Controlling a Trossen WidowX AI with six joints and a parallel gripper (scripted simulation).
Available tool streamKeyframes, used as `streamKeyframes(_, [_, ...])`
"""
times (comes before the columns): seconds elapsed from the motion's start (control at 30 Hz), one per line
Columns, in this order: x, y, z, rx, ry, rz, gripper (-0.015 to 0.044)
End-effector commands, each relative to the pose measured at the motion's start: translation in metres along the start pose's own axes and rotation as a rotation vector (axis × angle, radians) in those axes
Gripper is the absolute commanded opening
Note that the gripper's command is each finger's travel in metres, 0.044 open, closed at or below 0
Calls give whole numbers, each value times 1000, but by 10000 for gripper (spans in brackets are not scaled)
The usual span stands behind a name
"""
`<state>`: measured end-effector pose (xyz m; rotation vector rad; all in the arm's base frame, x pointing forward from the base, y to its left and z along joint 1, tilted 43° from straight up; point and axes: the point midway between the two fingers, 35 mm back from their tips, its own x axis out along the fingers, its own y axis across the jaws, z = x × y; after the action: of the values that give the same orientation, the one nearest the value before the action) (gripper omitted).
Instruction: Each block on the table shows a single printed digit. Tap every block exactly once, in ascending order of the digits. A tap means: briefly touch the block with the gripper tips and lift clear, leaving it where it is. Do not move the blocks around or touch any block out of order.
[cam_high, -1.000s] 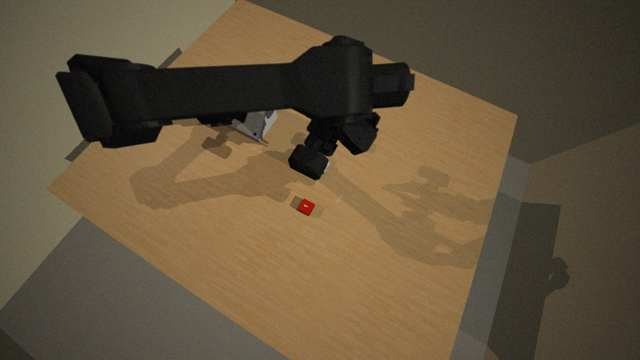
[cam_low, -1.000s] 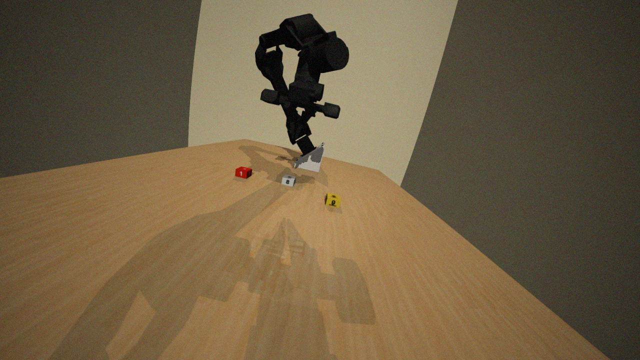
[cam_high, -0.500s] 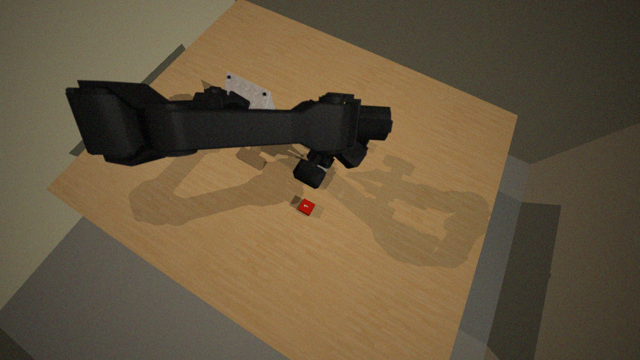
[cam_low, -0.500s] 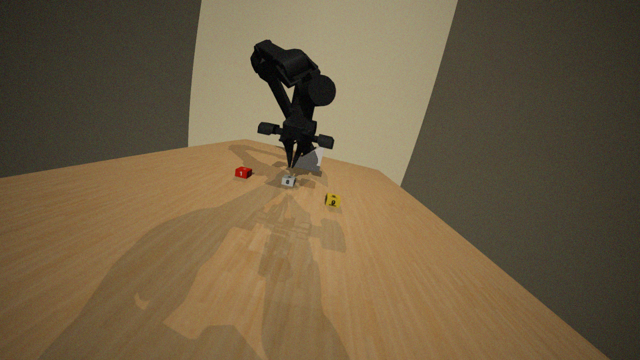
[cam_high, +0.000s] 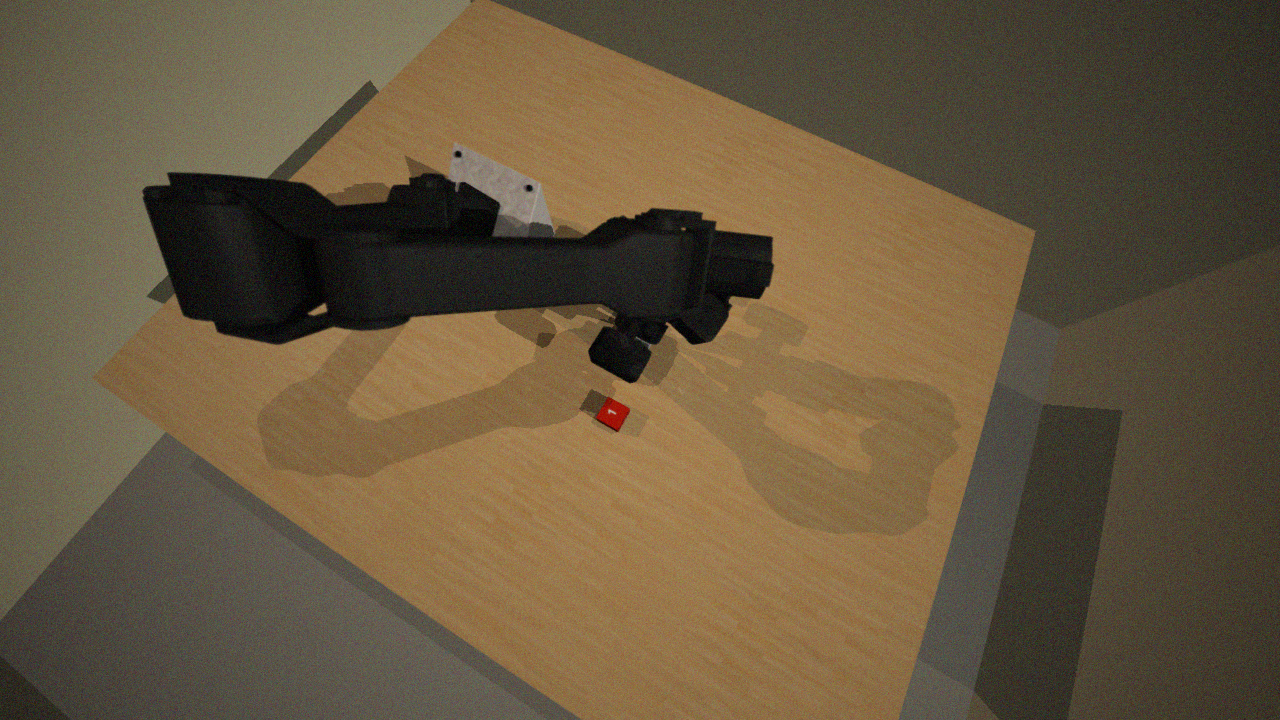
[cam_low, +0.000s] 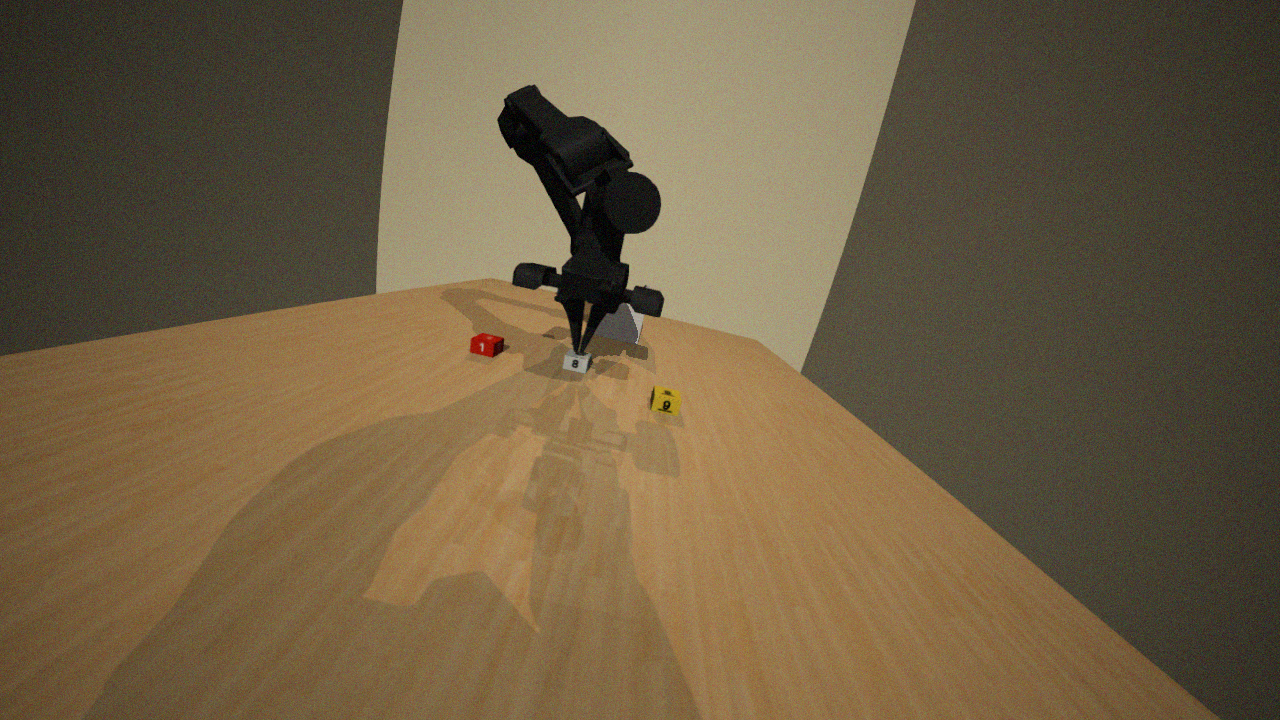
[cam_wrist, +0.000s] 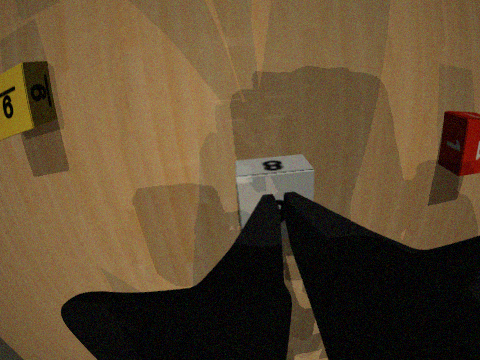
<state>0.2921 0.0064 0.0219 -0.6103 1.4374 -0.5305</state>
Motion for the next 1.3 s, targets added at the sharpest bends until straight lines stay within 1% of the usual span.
streamKeyframes(0.0, [8, 0, -2, -8, 1, -7, 20])
streamKeyframes(0.23, [10, 0, -2, -8, 1, -7, 20])
streamKeyframes(0.37, [-18, 0, -1, -7, 1, -5, 20])
streamKeyframes(0.57, [-22, 0, -1, -8, 1, -5, 20])
streamKeyframes(0.63, [-39, 1, 1, -8, 1, -2, 20])
streamKeyframes(0.73, [-81, 2, 1, -9, 2, -1, 20])
streamKeyframes(0.8, [-98, 1, -1, -9, 3, -2, 20])
streamKeyframes(1.03, [-101, 3, 0, -9, 3, -2, 20])
streamKeyframes(1.1, [-103, 16, 8, -7, 3, 1, 20])
streamKeyframes(1.27, [-105, 75, 35, 2, 5, 11, 20])
